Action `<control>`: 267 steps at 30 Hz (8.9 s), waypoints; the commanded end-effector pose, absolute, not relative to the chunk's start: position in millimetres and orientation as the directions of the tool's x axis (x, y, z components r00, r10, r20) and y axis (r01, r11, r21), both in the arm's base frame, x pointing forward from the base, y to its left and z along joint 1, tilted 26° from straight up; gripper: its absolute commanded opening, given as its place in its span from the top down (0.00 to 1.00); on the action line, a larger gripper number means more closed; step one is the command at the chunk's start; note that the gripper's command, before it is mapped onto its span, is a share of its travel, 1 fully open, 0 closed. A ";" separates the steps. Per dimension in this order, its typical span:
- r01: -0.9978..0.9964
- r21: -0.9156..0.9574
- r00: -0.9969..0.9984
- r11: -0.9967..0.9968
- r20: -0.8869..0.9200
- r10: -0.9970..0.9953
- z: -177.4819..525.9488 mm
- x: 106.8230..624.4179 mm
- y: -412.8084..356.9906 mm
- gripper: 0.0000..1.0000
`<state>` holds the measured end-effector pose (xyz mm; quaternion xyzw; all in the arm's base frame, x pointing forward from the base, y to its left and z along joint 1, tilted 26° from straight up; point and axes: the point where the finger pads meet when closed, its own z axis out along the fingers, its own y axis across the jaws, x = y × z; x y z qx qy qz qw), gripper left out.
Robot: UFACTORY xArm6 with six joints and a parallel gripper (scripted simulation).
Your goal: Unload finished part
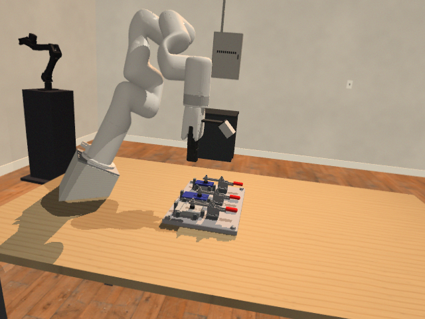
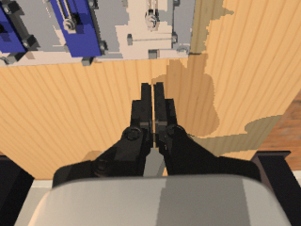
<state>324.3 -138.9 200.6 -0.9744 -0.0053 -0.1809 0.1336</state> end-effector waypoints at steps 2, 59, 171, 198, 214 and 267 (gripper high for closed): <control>0.059 -0.256 0.934 -0.965 0.356 -0.038 201.9 324.9 -139.6 1.00; 0.059 -0.256 0.934 -0.965 0.356 -0.038 201.9 324.9 -139.6 0.53; 0.059 -0.256 0.934 -0.965 0.357 -0.038 201.7 325.0 -140.0 0.53; 0.059 -0.256 0.934 -0.965 0.357 -0.038 149.7 345.4 -124.9 0.53; 0.059 -0.256 0.934 -0.965 0.357 -0.038 154.8 364.5 -125.1 0.53; 0.059 -0.256 0.934 -0.965 0.357 -0.038 152.9 488.5 -117.1 0.53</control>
